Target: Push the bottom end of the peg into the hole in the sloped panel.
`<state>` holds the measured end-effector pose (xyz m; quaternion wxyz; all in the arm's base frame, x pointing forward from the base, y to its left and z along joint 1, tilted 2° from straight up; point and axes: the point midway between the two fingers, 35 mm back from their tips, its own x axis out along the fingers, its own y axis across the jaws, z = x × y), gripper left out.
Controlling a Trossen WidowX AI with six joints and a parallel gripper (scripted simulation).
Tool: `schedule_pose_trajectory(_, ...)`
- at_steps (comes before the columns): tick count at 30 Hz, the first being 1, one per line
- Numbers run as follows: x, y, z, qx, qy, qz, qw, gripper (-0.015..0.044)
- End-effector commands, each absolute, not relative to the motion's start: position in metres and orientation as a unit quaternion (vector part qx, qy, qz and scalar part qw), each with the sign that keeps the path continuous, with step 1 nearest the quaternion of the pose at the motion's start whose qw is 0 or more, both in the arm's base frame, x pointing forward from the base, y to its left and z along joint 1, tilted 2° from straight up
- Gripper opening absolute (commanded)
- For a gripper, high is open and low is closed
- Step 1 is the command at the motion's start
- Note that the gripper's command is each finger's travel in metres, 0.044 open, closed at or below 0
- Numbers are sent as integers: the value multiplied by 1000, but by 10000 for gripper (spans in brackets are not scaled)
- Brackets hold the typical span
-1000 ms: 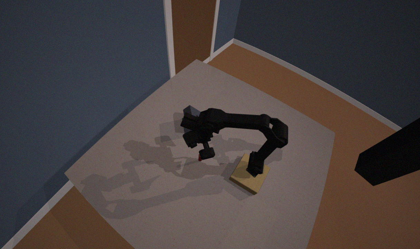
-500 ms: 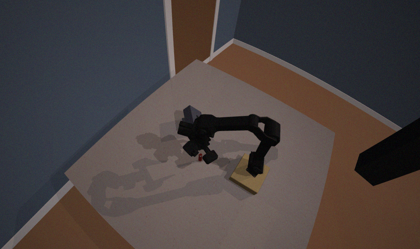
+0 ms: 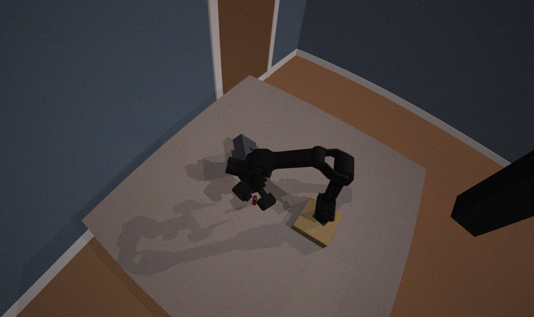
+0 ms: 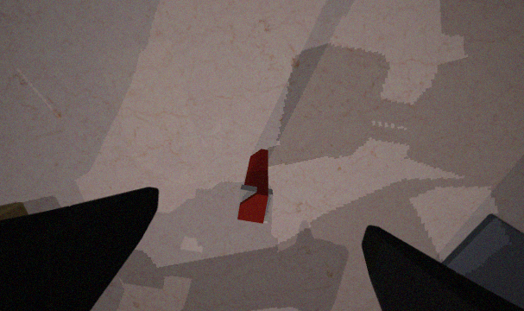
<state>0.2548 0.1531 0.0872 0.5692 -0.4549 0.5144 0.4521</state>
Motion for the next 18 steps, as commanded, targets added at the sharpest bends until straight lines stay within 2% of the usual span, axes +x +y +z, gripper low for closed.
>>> schedule_pose_trajectory(1,254,154,76,-455,517,456,564,440)
schedule_pose_trajectory(18,254,154,49,-455,517,456,564,440)
